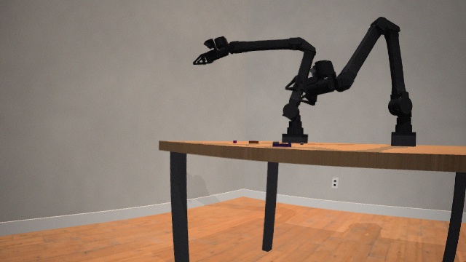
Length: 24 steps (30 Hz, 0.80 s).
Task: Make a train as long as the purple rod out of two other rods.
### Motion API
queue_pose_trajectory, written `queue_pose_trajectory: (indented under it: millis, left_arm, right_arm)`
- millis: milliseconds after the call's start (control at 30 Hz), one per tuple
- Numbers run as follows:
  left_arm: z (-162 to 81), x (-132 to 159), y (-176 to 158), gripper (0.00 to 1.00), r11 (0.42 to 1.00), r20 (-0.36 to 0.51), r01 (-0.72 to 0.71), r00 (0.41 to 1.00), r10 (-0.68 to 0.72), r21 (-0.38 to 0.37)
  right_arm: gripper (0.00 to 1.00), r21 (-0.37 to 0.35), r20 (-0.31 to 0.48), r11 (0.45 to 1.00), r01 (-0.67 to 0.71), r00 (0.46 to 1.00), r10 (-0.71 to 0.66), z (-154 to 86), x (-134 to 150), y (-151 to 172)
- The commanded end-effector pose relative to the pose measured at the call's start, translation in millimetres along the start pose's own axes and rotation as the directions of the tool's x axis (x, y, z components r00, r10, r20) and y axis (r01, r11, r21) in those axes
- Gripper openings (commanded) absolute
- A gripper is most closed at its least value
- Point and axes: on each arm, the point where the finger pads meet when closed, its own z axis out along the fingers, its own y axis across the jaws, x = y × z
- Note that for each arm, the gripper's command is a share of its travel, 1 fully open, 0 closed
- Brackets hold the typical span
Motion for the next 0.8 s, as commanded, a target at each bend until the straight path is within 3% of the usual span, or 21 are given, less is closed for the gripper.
queue_pose_trajectory:
  millis: [0, 167, 367, 767]
  left_arm:
    - [3.4, -10.1, 10.9, 1.00, 1.000, 0.018, -0.026, 0.999, 0.026, -0.011]
    - [3.4, -10.1, 10.9, 1.00, 1.000, 0.018, -0.026, 0.999, 0.026, -0.011]
    - [3.4, -10.1, 10.9, 1.00, 1.000, 0.018, -0.026, 0.999, 0.026, -0.011]
    - [3.4, -10.1, 10.9, 1.00, 1.000, 0.018, -0.026, 0.999, 0.026, -0.011]
  right_arm:
    - [1.00, 0.089, 0.078, 0.989, -0.117, 0.991, 0.111, -18.3, -12.1, -37.0]
    - [1.00, 0.227, 0.149, 0.945, -0.233, 0.968, 0.203, -43.7, 0.0, -100.1]
    - [1.00, 0.337, 0.232, 0.881, -0.333, 0.936, 0.265, -73.8, 12.0, -152.7]
    - [1.00, 0.414, 0.313, 0.811, -0.413, 0.901, 0.300, -104.1, 22.8, -193.4]
